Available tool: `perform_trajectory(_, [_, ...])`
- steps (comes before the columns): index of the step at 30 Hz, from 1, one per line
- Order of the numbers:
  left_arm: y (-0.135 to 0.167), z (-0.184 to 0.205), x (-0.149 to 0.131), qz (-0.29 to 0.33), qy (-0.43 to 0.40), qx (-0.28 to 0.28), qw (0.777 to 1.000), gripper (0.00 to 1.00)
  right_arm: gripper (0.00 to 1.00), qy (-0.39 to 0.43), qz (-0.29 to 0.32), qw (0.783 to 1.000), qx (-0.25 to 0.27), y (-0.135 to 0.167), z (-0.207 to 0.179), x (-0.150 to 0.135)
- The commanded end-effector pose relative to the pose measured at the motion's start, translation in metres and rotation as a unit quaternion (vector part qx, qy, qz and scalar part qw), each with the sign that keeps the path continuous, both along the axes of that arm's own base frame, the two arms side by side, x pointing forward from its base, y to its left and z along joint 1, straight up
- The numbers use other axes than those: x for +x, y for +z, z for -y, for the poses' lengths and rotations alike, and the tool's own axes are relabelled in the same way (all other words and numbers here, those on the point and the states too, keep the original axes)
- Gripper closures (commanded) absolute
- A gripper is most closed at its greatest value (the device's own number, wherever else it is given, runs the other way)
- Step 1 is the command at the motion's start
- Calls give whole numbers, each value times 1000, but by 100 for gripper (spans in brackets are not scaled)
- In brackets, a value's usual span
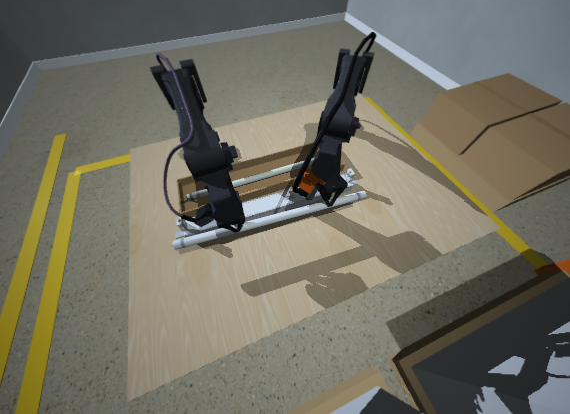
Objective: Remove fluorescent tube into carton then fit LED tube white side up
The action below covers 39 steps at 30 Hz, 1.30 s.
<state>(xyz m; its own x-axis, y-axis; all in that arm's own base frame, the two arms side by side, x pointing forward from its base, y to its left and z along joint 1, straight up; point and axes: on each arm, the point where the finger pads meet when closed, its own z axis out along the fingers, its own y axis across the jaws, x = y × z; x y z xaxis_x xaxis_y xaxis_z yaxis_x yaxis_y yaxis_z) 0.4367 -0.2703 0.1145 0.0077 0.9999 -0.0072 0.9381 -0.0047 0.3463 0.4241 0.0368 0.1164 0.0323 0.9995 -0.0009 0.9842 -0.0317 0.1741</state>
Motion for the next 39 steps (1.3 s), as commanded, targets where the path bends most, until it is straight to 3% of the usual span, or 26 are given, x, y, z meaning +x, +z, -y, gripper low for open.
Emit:
perform_trajectory(1, [34,15,5,39,-5,-35,999,89,89,-2,29,1000,8,20,-2,7])
perform_trajectory(4, [17,9,-3,19,-4,-20,1000,89,89,0,12,1000,6,5,-4,-2])
perform_trajectory(13, [19,7,-6,24,1,-19,1000,89,89,3,13,1000,0,5,-6,-6])
perform_trajectory(16, [38,9,2,39,1,-35,999,89,89,-1,27,1000,5,26,0,0])
perform_trajectory(18, [34,9,4,39,3,-34,999,89,89,2,42,999,7,25,-3,8])
perform_trajectory(21, [28,12,-3,32,-3,-30,999,89,89,5,10,1000,4,4,-6,-8])
perform_trajectory(22, [17,8,-9,19,-2,-20,1000,89,89,7,11,1000,4,5,-7,-7])
perform_trajectory(28, [18,8,-11,21,-1,-20,1000,89,89,5,2,1000,3,4,-8,-14])
perform_trajectory(35, [34,8,-2,38,4,-32,999,89,89,2,44,999,7,26,-4,5])
perform_trajectory(39, [28,10,-9,32,0,-27,999,89,89,6,8,1000,3,3,-8,-15])
